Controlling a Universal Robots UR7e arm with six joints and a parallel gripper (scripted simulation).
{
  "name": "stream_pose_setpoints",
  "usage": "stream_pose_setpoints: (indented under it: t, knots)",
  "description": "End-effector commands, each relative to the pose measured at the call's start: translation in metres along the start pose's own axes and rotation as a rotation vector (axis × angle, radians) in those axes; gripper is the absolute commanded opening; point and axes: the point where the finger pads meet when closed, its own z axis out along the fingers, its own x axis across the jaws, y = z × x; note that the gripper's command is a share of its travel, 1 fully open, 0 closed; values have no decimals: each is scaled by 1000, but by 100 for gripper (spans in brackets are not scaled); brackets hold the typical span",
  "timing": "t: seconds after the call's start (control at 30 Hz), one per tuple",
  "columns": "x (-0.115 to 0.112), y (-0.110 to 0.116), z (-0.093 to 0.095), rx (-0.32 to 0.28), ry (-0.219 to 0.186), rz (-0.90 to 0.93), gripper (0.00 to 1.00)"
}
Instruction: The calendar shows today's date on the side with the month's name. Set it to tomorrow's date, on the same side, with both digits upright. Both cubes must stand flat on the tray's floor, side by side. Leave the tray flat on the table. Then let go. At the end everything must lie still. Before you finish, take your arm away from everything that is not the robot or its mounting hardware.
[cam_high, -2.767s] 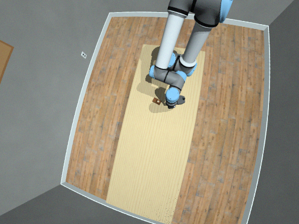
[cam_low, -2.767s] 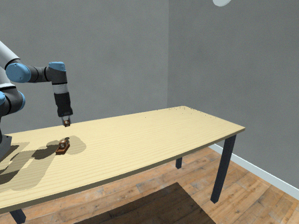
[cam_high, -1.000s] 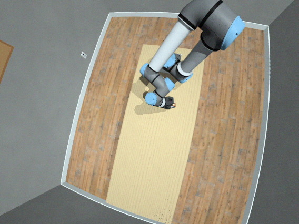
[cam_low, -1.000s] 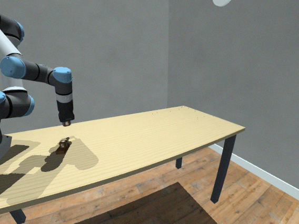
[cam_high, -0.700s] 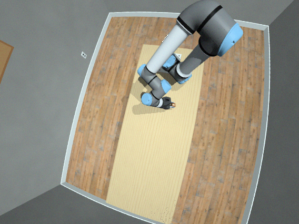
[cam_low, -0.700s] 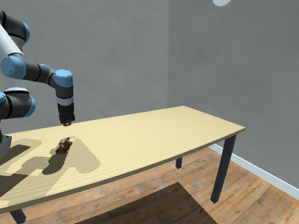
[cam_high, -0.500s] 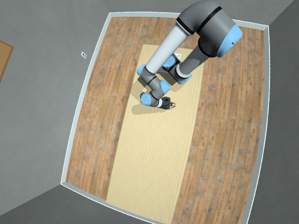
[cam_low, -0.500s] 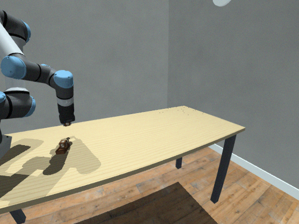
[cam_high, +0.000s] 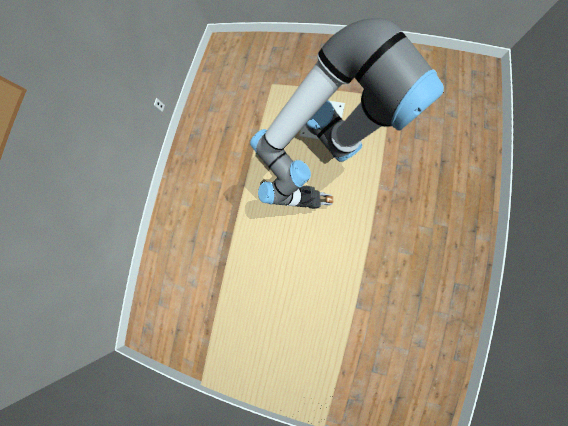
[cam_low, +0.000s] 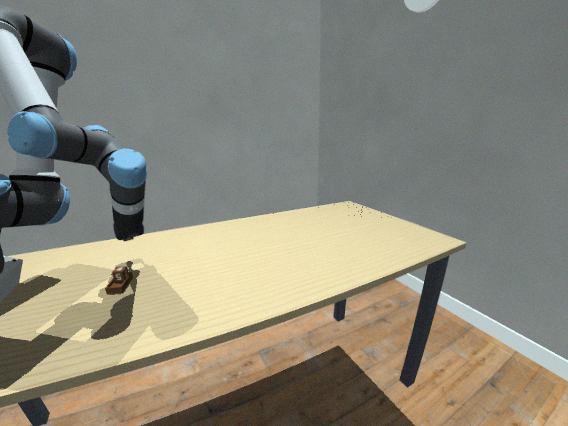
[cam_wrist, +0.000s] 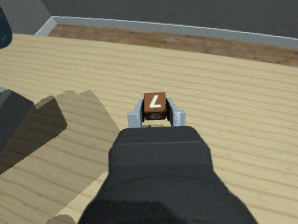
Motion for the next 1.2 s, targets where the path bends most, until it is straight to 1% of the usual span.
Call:
stream_pose_setpoints:
  t: [0.0, 0.13, 0.77, 1.17]
  knots:
    - [0, 1, 0, 66, 3, -4, 57]
    - [1, 1, -1, 80, 5, -3, 57]
    - [1, 1, 0, 80, 5, -3, 57]
    - [1, 6, 5, 80, 5, -3, 57]
